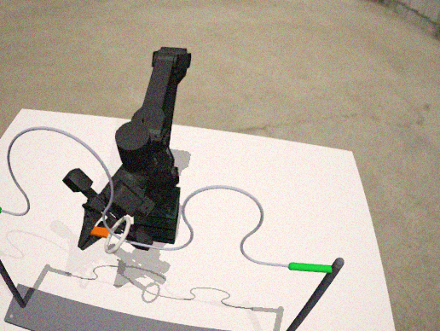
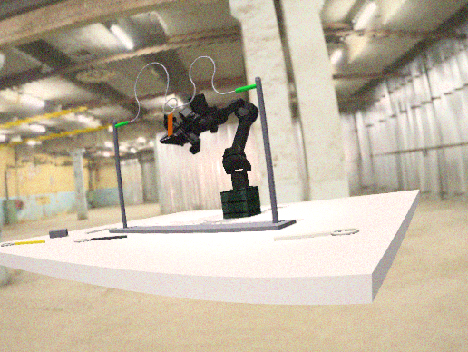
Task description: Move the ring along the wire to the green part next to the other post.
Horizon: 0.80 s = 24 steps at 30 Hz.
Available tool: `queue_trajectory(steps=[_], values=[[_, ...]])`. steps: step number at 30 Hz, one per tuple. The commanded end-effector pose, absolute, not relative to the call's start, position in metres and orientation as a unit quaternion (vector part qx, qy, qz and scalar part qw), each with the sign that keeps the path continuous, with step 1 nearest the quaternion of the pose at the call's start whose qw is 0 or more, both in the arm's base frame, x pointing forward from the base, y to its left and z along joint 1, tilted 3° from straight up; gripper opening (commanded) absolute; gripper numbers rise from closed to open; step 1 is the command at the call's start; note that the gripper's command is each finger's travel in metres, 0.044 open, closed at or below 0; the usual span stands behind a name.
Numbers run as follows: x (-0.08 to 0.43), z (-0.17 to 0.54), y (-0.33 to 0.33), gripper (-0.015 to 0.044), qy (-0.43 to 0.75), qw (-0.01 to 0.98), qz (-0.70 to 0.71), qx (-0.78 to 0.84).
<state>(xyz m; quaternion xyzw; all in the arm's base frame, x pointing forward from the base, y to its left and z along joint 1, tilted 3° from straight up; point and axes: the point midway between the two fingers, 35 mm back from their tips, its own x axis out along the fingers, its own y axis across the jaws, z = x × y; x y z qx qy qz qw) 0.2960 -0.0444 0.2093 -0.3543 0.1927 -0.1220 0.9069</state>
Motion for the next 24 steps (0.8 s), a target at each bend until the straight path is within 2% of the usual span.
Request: queue_trajectory(steps=[1, 24], values=[[0.296, 0.199, -0.034, -0.015, 0.203, 0.922, -0.112, -0.311], [0.292, 0.173, 0.033, -0.015, 0.233, 0.965, -0.054, -0.102]])
